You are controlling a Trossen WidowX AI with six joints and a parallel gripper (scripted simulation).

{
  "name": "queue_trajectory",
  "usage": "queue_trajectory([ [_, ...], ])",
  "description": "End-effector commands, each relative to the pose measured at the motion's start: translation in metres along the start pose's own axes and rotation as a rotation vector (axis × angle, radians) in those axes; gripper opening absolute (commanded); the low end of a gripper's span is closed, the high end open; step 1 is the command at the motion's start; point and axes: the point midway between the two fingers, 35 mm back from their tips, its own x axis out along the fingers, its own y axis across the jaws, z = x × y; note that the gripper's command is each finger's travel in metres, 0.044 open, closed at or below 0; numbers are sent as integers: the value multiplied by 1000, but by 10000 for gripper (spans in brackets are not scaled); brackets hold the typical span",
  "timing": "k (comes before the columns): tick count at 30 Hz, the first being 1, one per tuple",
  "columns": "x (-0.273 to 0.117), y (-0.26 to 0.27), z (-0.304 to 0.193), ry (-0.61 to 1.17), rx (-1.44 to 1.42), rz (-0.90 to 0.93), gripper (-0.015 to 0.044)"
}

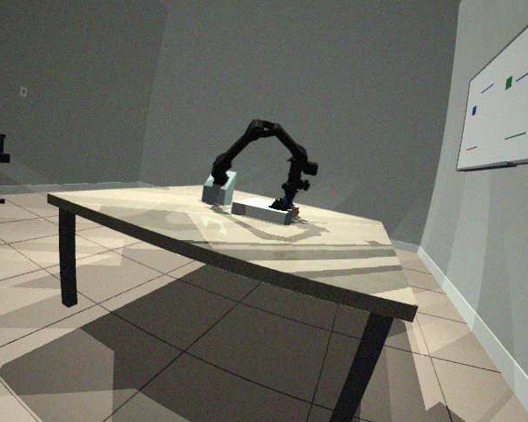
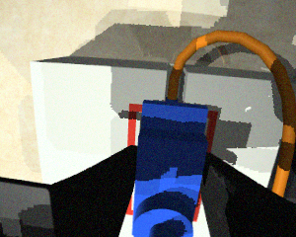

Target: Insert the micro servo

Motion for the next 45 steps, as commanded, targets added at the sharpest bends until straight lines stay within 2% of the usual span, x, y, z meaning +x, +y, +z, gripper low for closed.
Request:
queue_trajectory([
  [1,3,0,0,-6,-7,-5,0],
  [5,8,0,0,-6,-7,-6,0],
  [12,6,0,-1,-6,-7,-6,184],
  [15,-1,1,-1,-6,-7,-5,187],
  [18,-26,0,-4,-6,-8,-4,187],
  [23,-29,-1,-6,-5,-8,-4,187],
  [27,-44,3,-28,-9,-16,-1,292],
  [33,-91,2,-108,0,-14,0,440],
  [40,-94,2,-111,0,-14,0,440],
  [45,-130,2,-110,-9,-20,2,440],
])
